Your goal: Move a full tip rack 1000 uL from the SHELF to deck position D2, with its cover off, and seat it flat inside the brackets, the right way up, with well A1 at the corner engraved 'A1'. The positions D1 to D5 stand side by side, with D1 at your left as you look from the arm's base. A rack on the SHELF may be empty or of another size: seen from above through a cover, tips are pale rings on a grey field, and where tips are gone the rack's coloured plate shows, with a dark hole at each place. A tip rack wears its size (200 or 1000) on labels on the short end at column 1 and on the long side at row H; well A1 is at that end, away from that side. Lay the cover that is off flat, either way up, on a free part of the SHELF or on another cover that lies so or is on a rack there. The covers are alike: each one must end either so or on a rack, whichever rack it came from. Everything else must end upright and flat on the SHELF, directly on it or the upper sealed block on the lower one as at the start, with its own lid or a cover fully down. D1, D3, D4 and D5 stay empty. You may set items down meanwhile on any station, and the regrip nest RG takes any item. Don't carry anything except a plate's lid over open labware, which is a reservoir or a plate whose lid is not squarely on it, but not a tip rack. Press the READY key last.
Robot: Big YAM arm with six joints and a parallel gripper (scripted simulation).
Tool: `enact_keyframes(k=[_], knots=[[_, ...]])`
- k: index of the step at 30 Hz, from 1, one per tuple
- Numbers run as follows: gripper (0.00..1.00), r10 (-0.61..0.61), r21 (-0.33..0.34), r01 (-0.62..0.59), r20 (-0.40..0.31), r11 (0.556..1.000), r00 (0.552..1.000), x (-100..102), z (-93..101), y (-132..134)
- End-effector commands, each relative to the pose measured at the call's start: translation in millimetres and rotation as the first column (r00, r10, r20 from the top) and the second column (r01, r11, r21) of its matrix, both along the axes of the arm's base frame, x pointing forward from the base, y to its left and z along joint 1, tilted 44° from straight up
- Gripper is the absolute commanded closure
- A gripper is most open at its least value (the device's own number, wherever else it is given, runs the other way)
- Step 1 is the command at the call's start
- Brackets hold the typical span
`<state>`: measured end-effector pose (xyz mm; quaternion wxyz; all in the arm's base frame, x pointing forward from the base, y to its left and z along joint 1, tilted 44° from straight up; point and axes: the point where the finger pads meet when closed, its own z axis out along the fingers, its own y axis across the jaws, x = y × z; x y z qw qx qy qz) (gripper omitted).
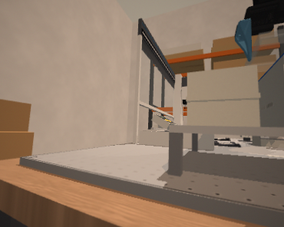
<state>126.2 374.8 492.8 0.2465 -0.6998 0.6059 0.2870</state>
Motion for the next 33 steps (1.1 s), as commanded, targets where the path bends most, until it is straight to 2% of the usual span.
enact_keyframes(k=[1,7,9,10,11,24,26,27,28,33], knots=[[1.00,-0.002,0.044,0.000,0.041,0.999,0.999,5,5.6,-16],[1.00,-0.001,0.041,0.000,0.042,0.999,0.999,8,-16.8,-36],[1.00,-0.001,0.041,0.000,0.042,0.999,0.999,8,-16.8,-36],[1.00,-0.001,0.019,0.000,0.027,1.000,1.000,14,-29.3,-32],[1.00,-0.001,0.040,0.000,0.042,0.999,0.999,10,-24.2,-43],[1.00,0.000,0.022,0.000,0.034,1.000,0.999,15,-74.4,-88],[1.00,0.000,0.022,0.000,0.034,1.000,0.999,15,-74.4,-88],[1.00,0.000,-0.006,0.000,0.008,1.000,1.000,22,-87.9,-86],[1.00,0.000,0.013,0.000,0.026,1.000,1.000,16,-83.2,-96],[1.00,0.000,0.012,0.000,0.027,1.000,1.000,18,-101.2,-113]])
